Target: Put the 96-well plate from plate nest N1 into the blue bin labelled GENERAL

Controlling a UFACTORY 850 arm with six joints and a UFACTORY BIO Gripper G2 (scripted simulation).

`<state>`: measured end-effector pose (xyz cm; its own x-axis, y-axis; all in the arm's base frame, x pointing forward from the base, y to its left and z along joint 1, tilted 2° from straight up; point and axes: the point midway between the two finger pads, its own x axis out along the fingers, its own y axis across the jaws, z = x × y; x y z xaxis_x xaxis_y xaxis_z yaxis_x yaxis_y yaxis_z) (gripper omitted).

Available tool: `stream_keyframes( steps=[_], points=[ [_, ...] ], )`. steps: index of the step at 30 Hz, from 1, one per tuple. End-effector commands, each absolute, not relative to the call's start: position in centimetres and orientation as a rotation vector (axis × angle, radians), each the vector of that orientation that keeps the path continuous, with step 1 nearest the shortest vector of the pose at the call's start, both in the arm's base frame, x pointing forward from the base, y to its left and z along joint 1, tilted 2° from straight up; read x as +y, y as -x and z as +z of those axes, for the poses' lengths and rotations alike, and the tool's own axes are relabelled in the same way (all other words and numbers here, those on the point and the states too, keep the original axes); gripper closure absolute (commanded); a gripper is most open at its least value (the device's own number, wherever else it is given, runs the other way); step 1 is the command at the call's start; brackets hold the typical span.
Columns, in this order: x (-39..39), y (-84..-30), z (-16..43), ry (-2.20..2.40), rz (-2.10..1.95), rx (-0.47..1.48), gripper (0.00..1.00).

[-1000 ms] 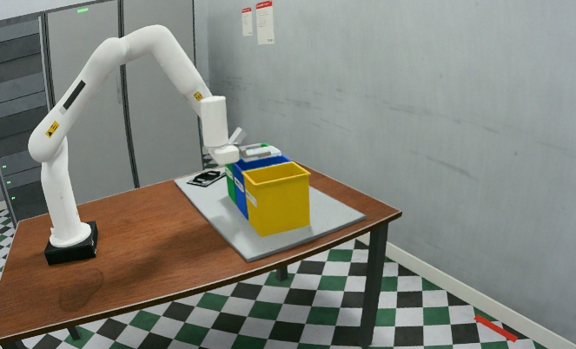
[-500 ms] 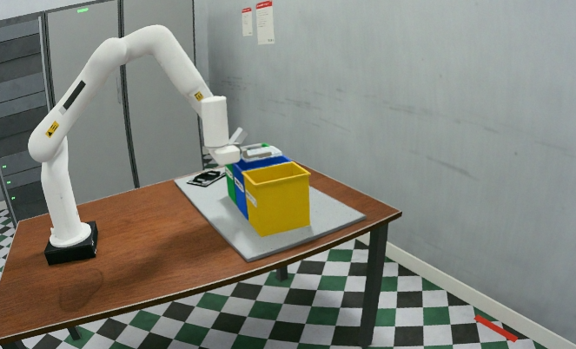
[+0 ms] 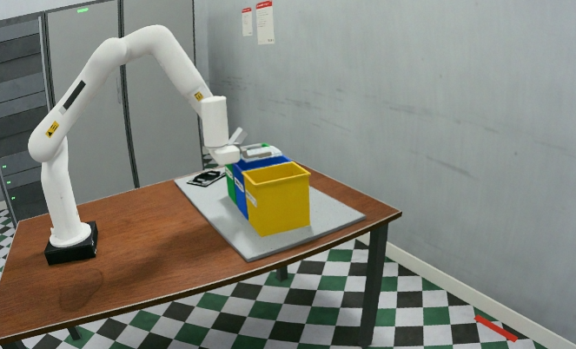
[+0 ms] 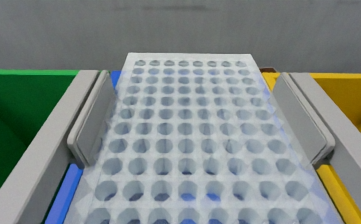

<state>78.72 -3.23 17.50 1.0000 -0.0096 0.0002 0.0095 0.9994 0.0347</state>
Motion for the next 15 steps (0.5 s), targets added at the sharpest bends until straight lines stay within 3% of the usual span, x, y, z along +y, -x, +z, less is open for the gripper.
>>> stream_keyframes(
  steps=[1, 15],
  points=[
    [-3.2, -78.8, 17.7, -0.035, -0.01, -0.003, 1.0],
    [-3.2, -78.8, 16.3, -0.035, -0.01, -0.003, 1.0]
  ],
)
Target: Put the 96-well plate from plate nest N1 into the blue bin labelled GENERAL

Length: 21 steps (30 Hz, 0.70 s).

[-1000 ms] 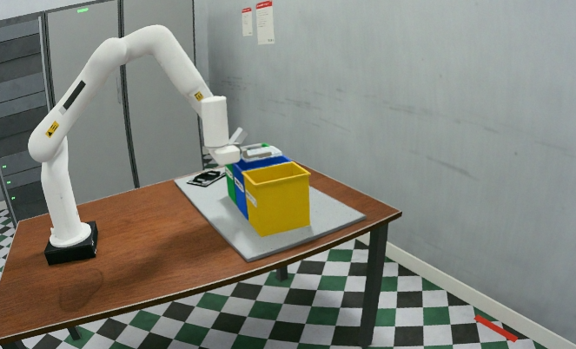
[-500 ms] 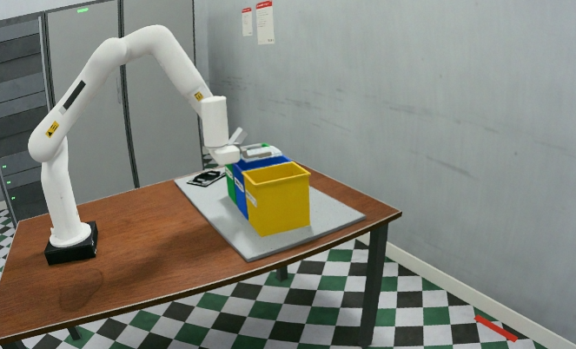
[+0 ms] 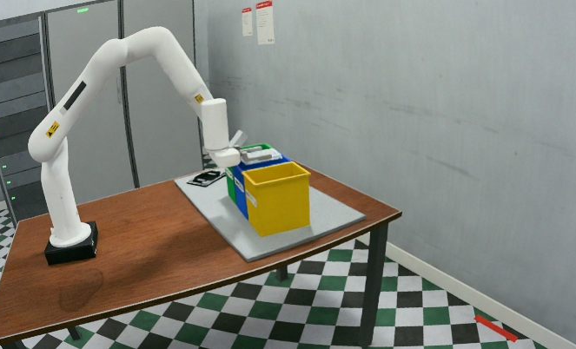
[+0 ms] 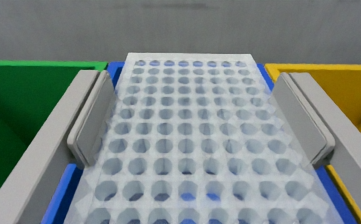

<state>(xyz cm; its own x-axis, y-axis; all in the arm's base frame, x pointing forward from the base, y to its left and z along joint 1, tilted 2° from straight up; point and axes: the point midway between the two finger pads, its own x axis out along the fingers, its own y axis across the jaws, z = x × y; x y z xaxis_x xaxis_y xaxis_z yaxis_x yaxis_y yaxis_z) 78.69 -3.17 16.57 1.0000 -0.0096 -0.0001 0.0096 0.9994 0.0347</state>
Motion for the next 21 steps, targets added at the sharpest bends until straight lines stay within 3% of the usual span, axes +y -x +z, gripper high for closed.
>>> stream_keyframes(
  steps=[1, 21],
  points=[
    [-3.2, -78.8, 16.2, -0.035, -0.01, -0.003, 1.0],
    [-3.1, -78.8, 14.4, -0.035, -0.01, -0.003, 1.0]
  ],
)
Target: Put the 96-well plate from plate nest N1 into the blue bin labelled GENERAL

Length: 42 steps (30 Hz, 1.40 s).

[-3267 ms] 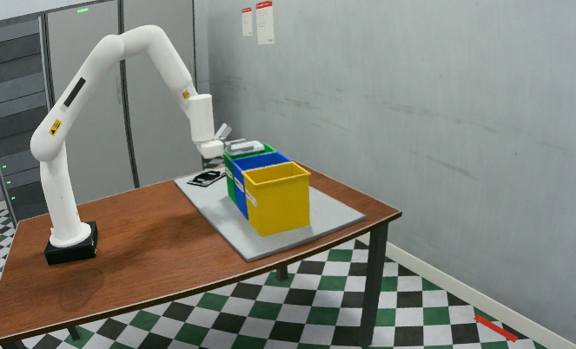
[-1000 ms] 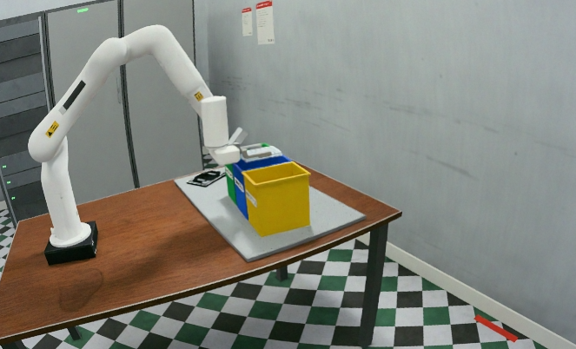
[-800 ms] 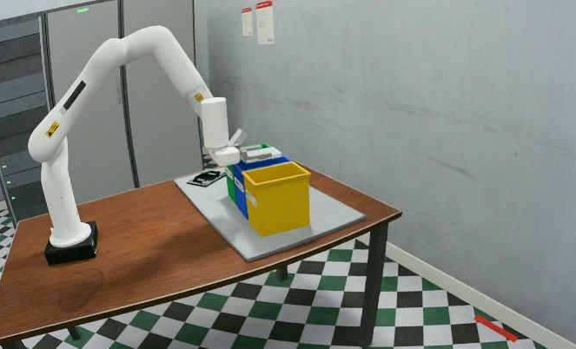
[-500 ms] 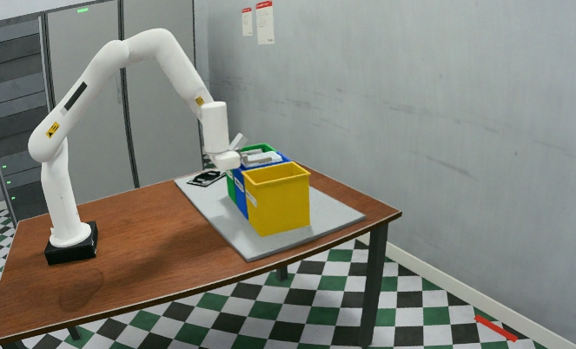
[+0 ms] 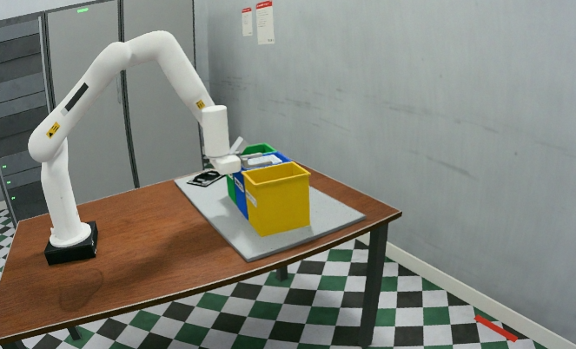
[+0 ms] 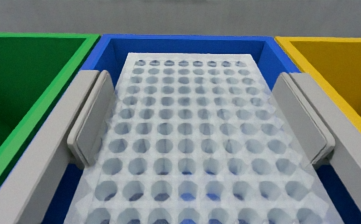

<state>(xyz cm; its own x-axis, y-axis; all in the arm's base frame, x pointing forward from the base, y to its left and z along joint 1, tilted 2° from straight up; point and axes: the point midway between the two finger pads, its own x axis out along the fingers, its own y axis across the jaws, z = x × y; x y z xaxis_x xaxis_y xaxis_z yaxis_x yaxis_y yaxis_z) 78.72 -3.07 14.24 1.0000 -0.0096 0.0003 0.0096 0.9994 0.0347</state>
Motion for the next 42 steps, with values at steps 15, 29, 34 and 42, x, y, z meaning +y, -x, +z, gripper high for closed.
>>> stream_keyframes(
  steps=[15, 29, 34, 42],
  points=[
    [-3.08, -78.81, 14.39, -0.035, -0.01, -0.003, 0.82],
    [-3.08, -78.81, 14.39, -0.035, -0.01, -0.003, 0.82],
    [-3.08, -78.81, 14.39, -0.035, -0.01, -0.003, 0.82],
    [-3.08, -78.81, 14.39, -0.035, -0.01, -0.003, 0.82]
  ],
)
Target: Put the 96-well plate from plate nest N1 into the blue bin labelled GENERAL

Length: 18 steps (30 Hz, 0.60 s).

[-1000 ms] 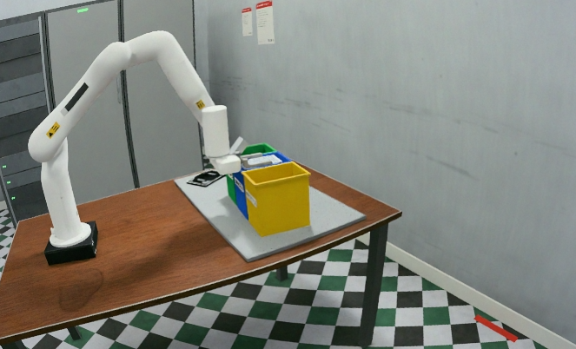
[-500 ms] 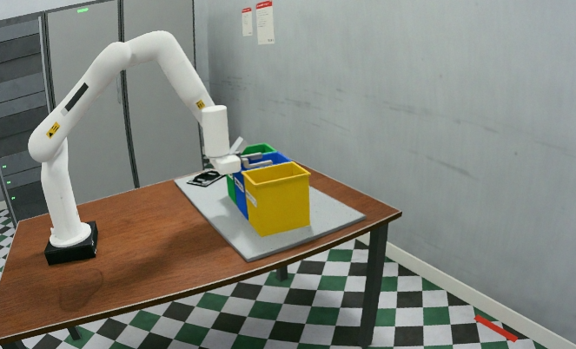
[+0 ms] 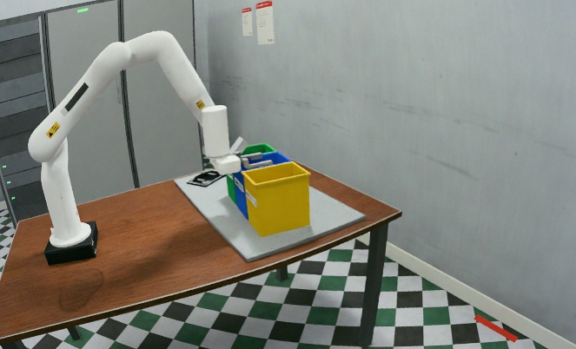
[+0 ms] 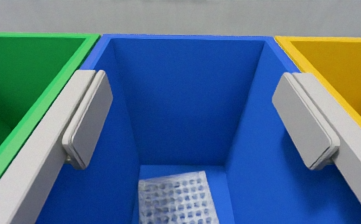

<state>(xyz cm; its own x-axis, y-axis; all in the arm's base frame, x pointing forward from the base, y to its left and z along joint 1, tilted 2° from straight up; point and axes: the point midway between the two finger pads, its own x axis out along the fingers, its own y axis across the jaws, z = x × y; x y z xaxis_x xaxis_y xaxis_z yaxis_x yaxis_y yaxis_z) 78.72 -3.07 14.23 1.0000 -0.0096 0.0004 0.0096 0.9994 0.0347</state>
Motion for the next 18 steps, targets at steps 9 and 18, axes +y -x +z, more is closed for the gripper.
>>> stream_keyframes(
  steps=[9, 18],
  points=[
    [-3.1, -78.8, 15.0, -0.035, -0.01, -0.003, 0.82],
    [-3.1, -78.8, 16.2, -0.035, -0.01, -0.003, 0.82]
  ],
)
